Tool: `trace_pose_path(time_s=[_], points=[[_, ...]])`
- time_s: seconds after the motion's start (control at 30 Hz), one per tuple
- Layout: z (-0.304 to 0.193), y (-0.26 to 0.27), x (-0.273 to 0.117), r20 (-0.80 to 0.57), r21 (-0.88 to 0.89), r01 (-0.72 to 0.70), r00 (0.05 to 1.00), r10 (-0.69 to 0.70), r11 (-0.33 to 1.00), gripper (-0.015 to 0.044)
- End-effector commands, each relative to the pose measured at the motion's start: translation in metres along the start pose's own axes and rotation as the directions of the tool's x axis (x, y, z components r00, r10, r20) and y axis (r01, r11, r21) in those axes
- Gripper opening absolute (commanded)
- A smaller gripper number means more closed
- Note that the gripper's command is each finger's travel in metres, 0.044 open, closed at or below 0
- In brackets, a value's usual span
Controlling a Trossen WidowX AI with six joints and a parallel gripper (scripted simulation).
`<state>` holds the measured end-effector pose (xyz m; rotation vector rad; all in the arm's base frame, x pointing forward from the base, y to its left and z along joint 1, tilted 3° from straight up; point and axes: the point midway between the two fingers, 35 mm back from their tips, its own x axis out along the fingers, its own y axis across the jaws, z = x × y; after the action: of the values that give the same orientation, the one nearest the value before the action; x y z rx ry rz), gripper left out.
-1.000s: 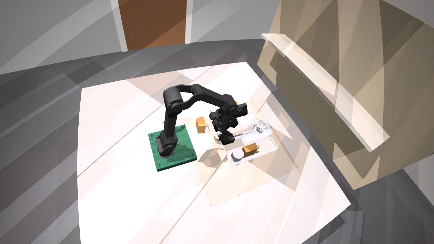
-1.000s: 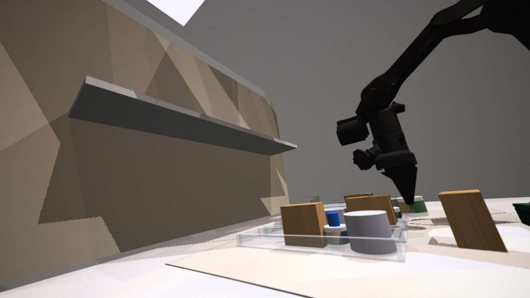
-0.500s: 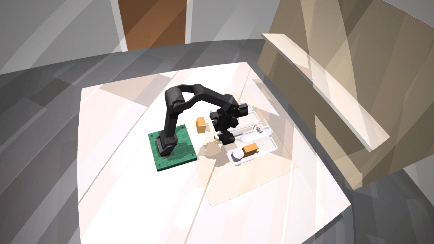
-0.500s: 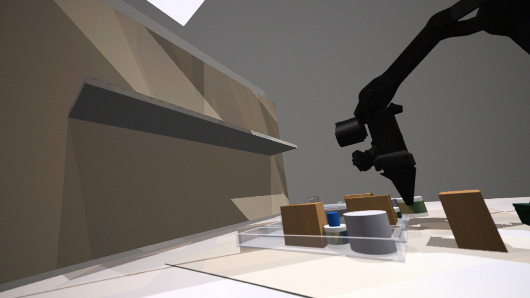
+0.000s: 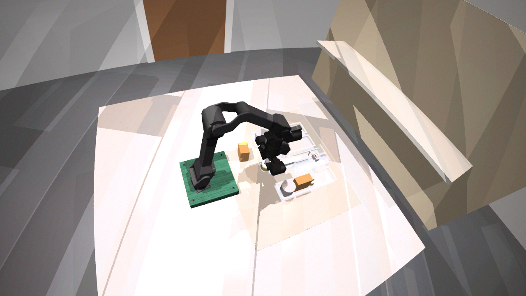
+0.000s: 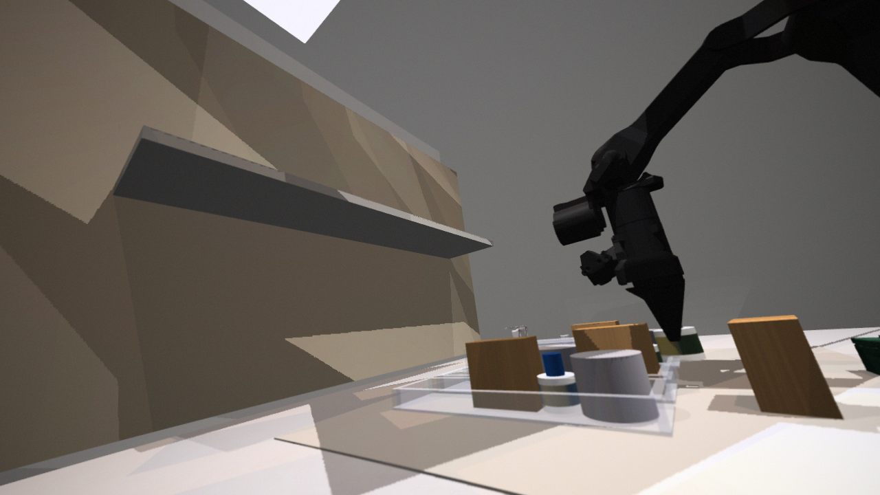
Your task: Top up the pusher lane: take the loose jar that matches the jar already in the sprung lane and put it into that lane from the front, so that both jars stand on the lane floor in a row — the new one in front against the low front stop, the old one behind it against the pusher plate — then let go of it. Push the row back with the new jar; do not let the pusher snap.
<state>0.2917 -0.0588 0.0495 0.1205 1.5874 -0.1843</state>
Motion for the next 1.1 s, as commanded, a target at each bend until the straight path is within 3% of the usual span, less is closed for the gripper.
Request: trace_pose_path(time_s=[0.0, 1.07], points=[[0.011, 0.0, -0.004, 0.028, 0.002, -0.003, 1.0, 0.003, 1.0, 0.0], [0.025, 0.0, -0.006, 0.029, 0.002, -0.003, 1.0, 0.003, 1.0, 0.0]])
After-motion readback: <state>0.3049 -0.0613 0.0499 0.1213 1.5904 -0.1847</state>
